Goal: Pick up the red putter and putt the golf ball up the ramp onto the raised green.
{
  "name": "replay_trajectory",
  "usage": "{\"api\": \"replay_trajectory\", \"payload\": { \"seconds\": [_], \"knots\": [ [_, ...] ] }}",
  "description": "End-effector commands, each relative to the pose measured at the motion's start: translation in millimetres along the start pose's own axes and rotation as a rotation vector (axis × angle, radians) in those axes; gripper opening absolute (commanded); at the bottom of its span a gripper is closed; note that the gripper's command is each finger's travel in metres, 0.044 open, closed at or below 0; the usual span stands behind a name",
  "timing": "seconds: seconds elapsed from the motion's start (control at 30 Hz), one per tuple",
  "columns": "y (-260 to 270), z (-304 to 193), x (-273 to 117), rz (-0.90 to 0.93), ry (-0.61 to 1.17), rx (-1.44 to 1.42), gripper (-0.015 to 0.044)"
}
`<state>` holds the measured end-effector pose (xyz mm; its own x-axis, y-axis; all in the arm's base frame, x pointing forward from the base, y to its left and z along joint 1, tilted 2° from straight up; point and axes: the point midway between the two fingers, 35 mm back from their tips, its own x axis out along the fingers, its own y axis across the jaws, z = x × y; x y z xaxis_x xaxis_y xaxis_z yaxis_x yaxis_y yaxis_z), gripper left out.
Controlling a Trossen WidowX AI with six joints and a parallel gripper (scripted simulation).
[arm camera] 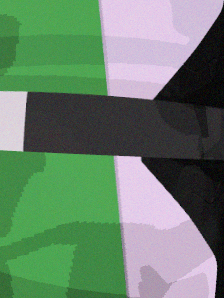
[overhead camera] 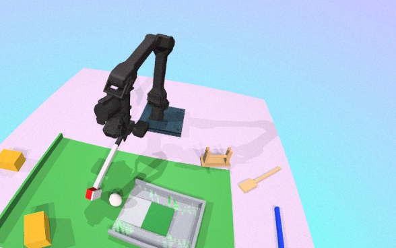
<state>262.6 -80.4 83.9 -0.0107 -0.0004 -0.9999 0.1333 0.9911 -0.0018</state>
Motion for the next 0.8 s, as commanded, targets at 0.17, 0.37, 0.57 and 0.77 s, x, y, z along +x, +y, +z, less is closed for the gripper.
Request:
{"api": "replay_trajectory", "payload": {
  "seconds": [0.17,0.37,0.57,0.77],
  "knots": [
    [5.2,-1.2,-19.2,0.0,-0.002,0.019,0.0],
    [5.1,-1.8,-47.6,0.0,-0.002,0.019,0.0],
    [5.2,-2.9,-59.2,0.0,-0.002,0.019,0.0],
    [5.3,-4.7,-50.3,0.001,0.01,0.013,0.0]
  ]
}}
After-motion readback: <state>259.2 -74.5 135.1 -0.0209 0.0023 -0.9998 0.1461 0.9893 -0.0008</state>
